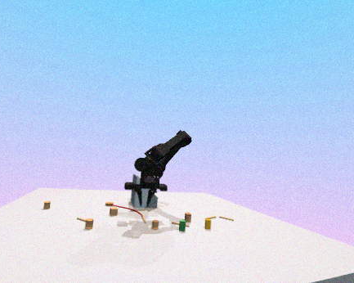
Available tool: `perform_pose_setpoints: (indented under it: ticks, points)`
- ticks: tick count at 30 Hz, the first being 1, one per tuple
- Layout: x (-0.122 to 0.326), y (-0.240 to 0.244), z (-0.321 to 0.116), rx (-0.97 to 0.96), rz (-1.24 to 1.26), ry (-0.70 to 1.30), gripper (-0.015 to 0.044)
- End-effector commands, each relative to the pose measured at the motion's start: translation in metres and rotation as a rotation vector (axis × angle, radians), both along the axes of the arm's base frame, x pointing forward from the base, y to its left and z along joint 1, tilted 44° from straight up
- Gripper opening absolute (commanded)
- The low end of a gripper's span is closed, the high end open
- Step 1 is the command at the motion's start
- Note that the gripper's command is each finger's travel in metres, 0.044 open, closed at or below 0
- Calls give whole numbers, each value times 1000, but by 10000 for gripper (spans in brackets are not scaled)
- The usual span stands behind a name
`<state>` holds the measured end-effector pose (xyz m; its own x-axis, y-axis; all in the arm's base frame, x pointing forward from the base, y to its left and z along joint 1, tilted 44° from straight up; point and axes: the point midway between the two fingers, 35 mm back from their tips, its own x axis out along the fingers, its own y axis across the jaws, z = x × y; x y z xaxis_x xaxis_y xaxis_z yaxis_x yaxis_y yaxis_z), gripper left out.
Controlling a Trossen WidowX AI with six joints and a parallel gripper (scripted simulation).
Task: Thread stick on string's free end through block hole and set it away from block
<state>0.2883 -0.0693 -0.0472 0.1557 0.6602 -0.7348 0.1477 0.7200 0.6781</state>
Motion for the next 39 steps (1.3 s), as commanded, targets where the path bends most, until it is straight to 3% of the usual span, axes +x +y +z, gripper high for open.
perform_pose_setpoints:
  ticks: [1,36,39]
  points:
    - [0,6,-6,6,-3,7,124]
    - [5,37,-38,10,-3,6,124]
    - [6,36,-37,6,1,2,45]
